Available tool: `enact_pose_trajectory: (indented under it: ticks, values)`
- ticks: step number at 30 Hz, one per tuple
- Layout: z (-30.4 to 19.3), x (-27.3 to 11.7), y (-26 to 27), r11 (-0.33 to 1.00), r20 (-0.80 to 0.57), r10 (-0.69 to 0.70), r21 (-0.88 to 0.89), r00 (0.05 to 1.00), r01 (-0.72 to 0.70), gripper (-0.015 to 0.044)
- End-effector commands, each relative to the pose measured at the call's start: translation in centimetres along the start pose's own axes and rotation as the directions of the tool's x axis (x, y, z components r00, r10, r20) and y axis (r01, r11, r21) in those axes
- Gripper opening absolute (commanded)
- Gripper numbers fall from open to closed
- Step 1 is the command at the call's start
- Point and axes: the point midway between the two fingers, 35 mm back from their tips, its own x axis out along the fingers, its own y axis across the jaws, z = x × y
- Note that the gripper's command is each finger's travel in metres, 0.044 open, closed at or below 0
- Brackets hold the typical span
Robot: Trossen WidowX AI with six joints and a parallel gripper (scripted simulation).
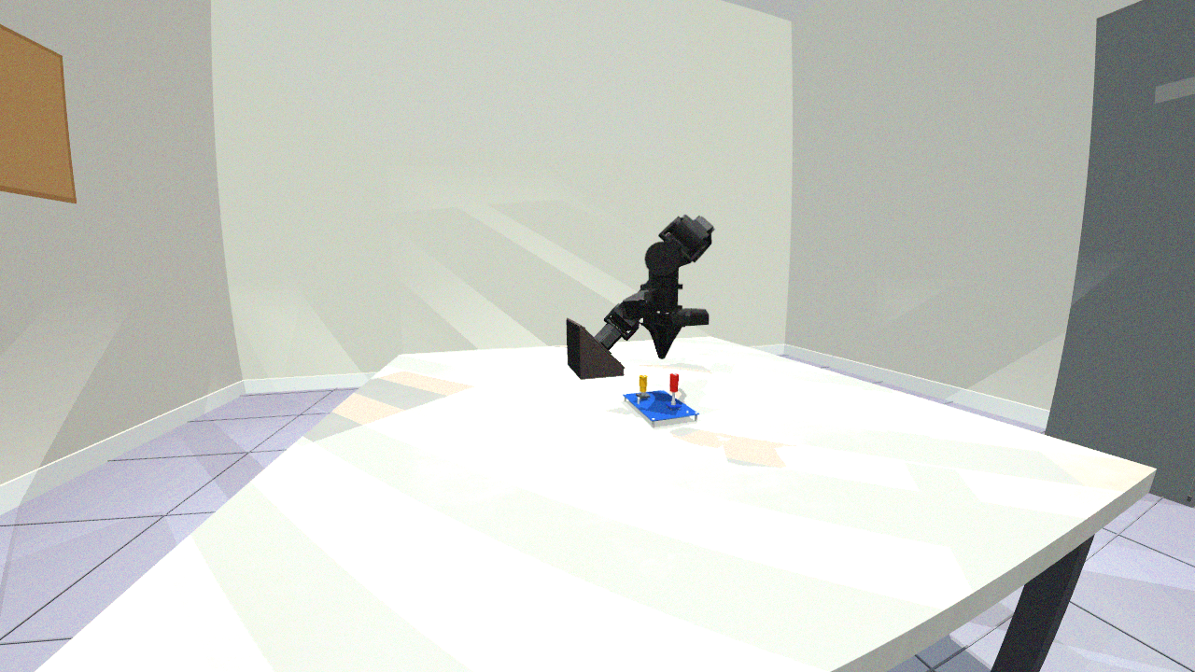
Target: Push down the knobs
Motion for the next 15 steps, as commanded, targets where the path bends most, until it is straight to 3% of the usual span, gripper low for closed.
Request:
enact_pose_trajectory:
  ticks: [1,15]
  values:
    - [-0.1,-0.11,0.35,0.989,-0.009,-0.002,0.147,1.0,0.003,0.0]
    - [-0.43,-0.72,1.24,0.806,-0.018,-0.012,0.591,1.0,0.02,0.0]
